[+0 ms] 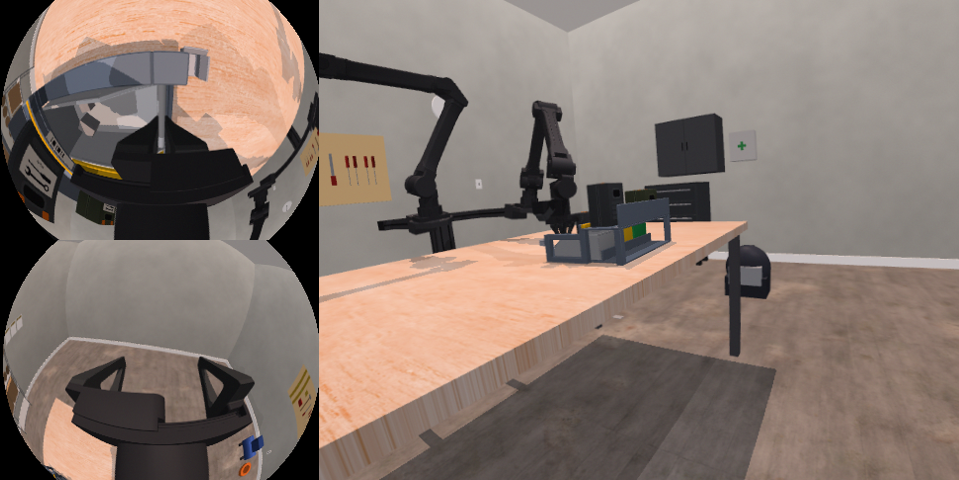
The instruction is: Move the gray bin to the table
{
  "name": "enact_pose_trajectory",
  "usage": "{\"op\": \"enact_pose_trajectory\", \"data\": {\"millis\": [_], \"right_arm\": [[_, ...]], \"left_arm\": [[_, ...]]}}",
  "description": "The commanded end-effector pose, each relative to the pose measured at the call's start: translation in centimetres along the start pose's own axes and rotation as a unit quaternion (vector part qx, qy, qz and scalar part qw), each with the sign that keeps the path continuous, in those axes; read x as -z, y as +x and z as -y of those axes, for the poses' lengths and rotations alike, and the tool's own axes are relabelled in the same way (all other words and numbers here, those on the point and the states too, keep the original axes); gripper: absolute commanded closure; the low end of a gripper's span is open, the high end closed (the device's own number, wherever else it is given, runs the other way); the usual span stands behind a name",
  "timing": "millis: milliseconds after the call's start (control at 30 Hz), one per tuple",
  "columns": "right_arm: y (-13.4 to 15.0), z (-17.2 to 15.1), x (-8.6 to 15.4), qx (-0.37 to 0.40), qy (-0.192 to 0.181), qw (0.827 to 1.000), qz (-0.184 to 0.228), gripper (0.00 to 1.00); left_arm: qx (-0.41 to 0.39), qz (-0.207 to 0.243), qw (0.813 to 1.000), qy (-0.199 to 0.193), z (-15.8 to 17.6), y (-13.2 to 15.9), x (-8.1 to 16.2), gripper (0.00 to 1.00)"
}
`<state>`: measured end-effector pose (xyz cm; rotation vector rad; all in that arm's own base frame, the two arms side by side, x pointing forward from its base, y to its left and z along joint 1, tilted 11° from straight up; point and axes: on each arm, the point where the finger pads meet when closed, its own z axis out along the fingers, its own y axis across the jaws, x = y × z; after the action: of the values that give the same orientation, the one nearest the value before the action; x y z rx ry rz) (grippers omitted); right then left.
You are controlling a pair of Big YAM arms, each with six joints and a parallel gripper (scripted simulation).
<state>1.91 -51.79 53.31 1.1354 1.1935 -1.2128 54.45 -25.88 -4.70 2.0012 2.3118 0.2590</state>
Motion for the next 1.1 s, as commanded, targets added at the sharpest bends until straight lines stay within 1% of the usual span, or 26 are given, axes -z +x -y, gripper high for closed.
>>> {"op": "enact_pose_trajectory", "data": {"millis": [0,400,433,1067], "right_arm": [[-1.10,0.68,0.63,-0.005,0.007,1.000,0.015,0.00],[-1.10,0.68,0.63,-0.005,0.007,1.000,0.015,0.00],[-1.10,0.68,0.63,-0.005,0.007,1.000,0.015,0.00],[-1.10,0.68,0.63,-0.005,0.007,1.000,0.015,0.00]], "left_arm": [[-0.005,0.002,1.000,-0.007,-0.55,0.02,0.33,1.00],[-0.006,0.002,1.000,-0.007,-0.54,-0.02,0.45,1.00],[-0.003,0.003,1.000,-0.004,-0.61,0.13,-0.18,0.10],[-0.004,0.003,1.000,-0.005,-0.57,0.04,0.04,0.10]]}}
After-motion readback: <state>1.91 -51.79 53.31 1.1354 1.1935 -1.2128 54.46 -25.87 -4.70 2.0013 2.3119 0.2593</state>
